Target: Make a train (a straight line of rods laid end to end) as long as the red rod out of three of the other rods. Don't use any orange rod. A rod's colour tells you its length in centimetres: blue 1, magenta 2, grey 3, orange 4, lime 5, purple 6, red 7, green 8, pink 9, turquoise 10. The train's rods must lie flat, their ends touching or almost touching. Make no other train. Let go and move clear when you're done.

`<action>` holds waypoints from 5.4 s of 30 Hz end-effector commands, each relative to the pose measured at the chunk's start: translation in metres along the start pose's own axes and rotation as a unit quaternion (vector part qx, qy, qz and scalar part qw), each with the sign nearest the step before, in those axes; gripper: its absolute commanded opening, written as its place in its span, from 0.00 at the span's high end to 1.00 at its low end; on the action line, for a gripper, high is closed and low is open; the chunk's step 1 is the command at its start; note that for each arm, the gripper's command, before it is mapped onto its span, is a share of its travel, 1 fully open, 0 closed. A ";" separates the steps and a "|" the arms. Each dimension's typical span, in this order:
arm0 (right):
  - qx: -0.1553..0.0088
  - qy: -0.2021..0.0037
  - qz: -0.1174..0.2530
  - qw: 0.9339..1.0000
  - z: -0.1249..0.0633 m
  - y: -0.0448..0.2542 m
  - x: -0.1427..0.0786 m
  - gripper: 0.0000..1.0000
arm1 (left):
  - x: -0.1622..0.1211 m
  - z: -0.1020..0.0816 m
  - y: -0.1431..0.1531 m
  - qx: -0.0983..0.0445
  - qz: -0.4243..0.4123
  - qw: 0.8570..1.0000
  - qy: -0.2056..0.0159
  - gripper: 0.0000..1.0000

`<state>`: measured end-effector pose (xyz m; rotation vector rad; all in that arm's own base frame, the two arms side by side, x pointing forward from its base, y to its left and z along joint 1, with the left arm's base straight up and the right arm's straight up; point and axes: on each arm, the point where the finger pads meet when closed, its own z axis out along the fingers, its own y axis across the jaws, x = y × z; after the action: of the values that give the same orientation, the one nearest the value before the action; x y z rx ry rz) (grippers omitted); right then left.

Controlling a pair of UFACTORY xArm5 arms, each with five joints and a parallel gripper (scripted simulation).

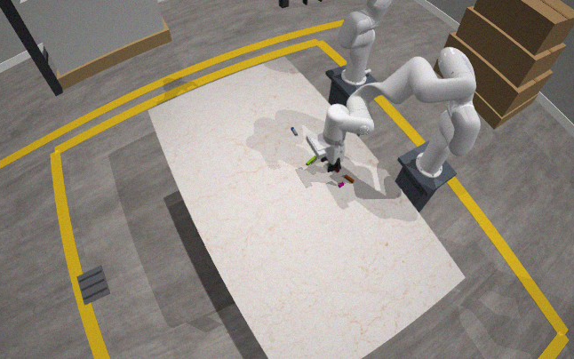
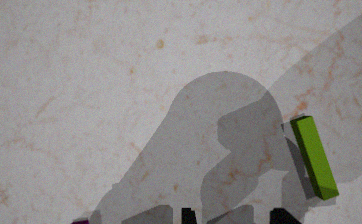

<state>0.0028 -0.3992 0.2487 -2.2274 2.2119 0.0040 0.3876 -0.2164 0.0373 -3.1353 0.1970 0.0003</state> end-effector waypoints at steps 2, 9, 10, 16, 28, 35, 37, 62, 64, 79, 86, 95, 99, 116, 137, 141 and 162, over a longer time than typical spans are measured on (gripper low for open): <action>0.000 0.002 0.000 1.000 -0.001 0.000 0.001 0.00 | 0.001 0.000 0.001 -0.001 0.000 1.000 0.002 0.52; 0.000 0.002 0.000 1.000 -0.001 0.000 0.001 0.00 | 0.001 0.000 0.001 -0.001 0.000 1.000 0.002 0.52; 0.000 0.002 0.000 1.000 -0.001 0.000 0.001 0.00 | 0.001 0.000 0.001 -0.001 0.000 1.000 0.002 0.52; 0.000 0.002 0.000 1.000 -0.001 0.000 0.001 0.00 | 0.001 0.000 0.001 -0.001 0.000 1.000 0.002 0.52; 0.000 0.002 0.000 1.000 -0.001 0.000 0.001 0.00 | 0.001 0.002 0.001 -0.001 0.000 1.000 0.002 0.52; 0.000 0.002 0.000 1.000 -0.001 0.000 0.001 0.00 | 0.001 0.006 0.001 -0.001 0.000 1.000 0.002 0.52; 0.000 0.002 0.000 1.000 -0.001 0.000 0.001 0.00 | 0.001 0.006 0.001 -0.001 0.000 1.000 0.002 0.52; 0.000 0.002 0.000 1.000 -0.001 0.000 0.001 0.00 | 0.001 0.012 0.001 -0.001 0.000 1.000 0.002 0.52; 0.000 0.002 0.000 1.000 -0.001 0.000 0.001 0.00 | 0.001 0.012 0.001 -0.001 0.000 1.000 0.002 0.52; 0.000 0.002 0.000 1.000 -0.001 0.000 0.001 0.00 | 0.001 0.012 0.001 -0.001 0.000 1.000 0.002 0.52; 0.000 0.002 0.000 1.000 -0.001 0.000 0.001 0.00 | 0.001 0.012 0.001 -0.001 0.000 1.000 0.002 0.72; 0.000 0.002 0.000 1.000 -0.001 0.000 0.001 0.00 | 0.001 0.012 0.001 -0.001 0.000 1.000 0.002 0.72; 0.000 0.002 0.000 1.000 -0.001 0.000 0.001 0.00 | 0.001 0.012 0.001 -0.001 0.000 1.000 0.002 0.72; 0.000 0.002 0.000 1.000 -0.001 0.000 0.001 0.00 | 0.001 0.012 0.001 -0.001 0.000 1.000 0.002 0.72; 0.000 0.002 0.000 1.000 -0.001 0.000 0.001 0.00 | 0.001 -0.068 0.000 -0.001 0.000 1.000 0.002 0.72; 0.000 0.002 0.000 1.000 -0.001 0.000 0.001 0.00 | 0.001 -0.078 0.000 -0.001 0.000 1.000 0.002 0.72; 0.000 0.002 0.000 1.000 -0.001 0.000 0.001 0.00 | 0.038 -0.089 0.000 -0.001 0.000 1.000 0.002 0.72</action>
<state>0.0028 -0.3992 0.2487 -2.2274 2.2119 0.0040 0.3983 -0.2178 0.1247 -3.1357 0.1974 -0.0008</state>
